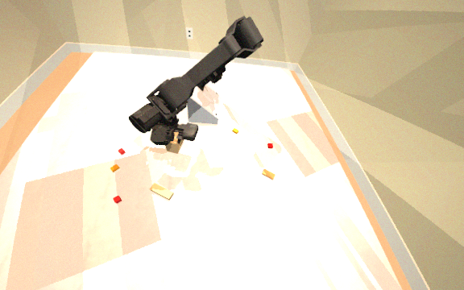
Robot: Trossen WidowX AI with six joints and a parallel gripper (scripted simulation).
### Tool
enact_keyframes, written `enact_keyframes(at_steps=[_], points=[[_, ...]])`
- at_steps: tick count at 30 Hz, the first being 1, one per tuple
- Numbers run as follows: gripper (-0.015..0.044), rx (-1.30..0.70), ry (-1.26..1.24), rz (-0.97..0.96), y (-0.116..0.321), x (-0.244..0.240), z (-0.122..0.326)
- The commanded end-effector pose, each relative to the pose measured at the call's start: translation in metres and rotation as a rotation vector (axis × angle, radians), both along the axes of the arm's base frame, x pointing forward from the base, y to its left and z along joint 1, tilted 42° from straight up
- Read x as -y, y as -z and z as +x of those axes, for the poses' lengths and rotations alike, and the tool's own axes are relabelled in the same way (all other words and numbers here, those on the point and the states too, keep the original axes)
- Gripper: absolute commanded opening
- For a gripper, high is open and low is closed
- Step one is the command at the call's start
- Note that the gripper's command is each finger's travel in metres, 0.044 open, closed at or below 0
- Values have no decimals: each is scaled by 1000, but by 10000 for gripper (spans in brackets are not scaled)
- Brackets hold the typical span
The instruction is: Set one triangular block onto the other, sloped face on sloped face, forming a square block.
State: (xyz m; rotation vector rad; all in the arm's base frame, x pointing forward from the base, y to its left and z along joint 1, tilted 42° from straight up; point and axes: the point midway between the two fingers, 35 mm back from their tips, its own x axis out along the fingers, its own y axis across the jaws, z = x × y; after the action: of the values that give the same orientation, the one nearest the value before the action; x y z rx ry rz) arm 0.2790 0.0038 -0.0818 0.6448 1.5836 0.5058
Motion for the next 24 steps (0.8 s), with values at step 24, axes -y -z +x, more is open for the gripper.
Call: enact_keyframes(at_steps=[24], points=[[0,-1,5,6,1,-2,0]])
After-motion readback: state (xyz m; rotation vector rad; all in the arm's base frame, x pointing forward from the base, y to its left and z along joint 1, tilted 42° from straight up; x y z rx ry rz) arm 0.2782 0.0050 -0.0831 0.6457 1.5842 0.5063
